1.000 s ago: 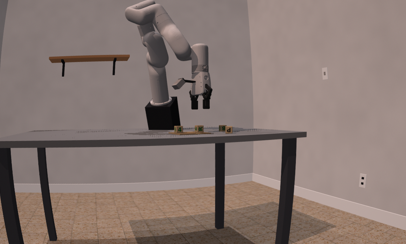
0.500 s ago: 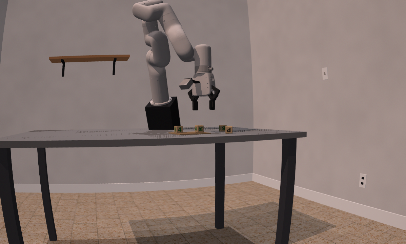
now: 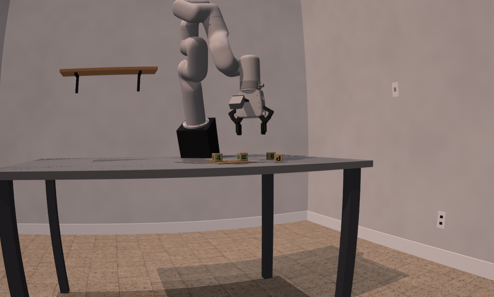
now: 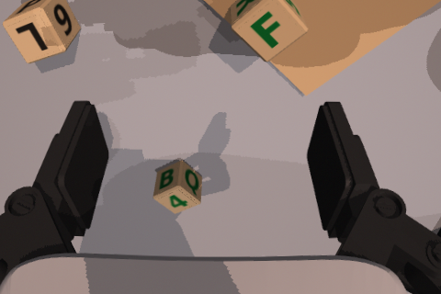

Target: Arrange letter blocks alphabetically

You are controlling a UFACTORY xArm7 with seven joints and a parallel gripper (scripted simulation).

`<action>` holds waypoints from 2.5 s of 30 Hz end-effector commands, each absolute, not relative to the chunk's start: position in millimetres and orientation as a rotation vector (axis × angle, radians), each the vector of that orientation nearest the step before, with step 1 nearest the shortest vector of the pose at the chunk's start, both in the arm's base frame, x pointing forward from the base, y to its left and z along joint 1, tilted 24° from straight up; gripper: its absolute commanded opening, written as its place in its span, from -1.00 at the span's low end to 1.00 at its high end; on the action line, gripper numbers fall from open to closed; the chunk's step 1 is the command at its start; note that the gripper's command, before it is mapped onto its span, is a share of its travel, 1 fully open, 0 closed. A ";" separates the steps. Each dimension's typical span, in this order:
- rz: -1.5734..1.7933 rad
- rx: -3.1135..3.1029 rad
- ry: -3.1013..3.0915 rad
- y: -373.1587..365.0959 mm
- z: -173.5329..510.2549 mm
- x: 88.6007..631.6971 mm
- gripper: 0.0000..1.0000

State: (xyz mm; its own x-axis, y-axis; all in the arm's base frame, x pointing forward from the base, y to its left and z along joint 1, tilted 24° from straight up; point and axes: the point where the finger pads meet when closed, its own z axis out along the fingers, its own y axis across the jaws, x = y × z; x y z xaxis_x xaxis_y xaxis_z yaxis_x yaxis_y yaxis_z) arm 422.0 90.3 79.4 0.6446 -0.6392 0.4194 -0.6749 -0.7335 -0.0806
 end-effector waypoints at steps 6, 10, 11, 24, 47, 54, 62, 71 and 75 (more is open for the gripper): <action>0.531 2.818 -0.800 100.3 72.7 432.5 1.00; 0.515 2.836 -0.679 103.4 71.9 435.0 1.00; 0.512 2.839 -0.653 104.1 71.7 435.5 1.00; 0.456 2.864 -0.230 115.4 70.2 444.6 1.00; 0.359 2.766 0.520 136.0 72.9 463.6 1.00; 0.330 2.693 0.759 142.8 75.7 470.7 1.00; 0.300 2.590 1.008 150.0 79.9 479.0 1.00; 0.268 2.444 1.276 157.9 86.3 489.0 1.00; 0.255 2.377 1.378 161.0 89.4 493.2 1.00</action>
State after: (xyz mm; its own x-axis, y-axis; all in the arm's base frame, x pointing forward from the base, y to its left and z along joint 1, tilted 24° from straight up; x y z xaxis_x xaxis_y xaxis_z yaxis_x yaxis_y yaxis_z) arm 487.7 156.2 85.0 0.5828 0.8126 0.0017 0.7375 -0.5298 0.4189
